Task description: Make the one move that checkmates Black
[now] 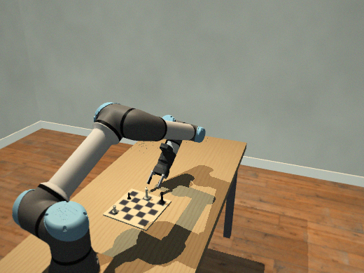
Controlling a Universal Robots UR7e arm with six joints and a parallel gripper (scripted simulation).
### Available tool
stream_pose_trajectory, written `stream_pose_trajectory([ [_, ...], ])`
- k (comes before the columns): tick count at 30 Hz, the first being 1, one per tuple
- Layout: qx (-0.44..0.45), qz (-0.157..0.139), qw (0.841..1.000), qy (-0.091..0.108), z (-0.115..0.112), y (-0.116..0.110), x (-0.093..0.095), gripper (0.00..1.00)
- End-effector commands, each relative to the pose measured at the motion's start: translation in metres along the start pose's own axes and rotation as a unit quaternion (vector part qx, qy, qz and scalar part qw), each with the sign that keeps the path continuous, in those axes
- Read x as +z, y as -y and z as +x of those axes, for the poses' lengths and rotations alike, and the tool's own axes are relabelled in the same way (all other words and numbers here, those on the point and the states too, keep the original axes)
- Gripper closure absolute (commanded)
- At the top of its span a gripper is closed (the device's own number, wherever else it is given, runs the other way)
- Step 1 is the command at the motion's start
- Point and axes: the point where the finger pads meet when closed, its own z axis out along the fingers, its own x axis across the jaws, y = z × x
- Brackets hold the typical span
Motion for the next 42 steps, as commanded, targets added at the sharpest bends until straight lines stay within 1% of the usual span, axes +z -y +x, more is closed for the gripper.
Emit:
stream_pose_trajectory([
  [1,0.000,-0.001,1.000,0.000,0.000,0.000,-0.001,0.00],
  [18,0.000,-0.001,1.000,0.000,0.000,0.000,-0.001,0.00],
  [21,0.000,-0.001,1.000,0.000,0.000,0.003,-0.003,0.00],
  [25,0.000,-0.001,1.000,0.000,0.001,0.015,-0.014,0.00],
  [27,0.000,-0.001,1.000,0.000,0.001,0.015,-0.014,0.00],
  [36,0.000,-0.001,1.000,0.000,0.004,0.058,-0.053,0.00],
  [39,0.000,-0.001,1.000,0.000,0.005,0.065,-0.059,0.00],
  [42,0.000,-0.001,1.000,0.000,0.005,0.067,-0.061,0.00],
])
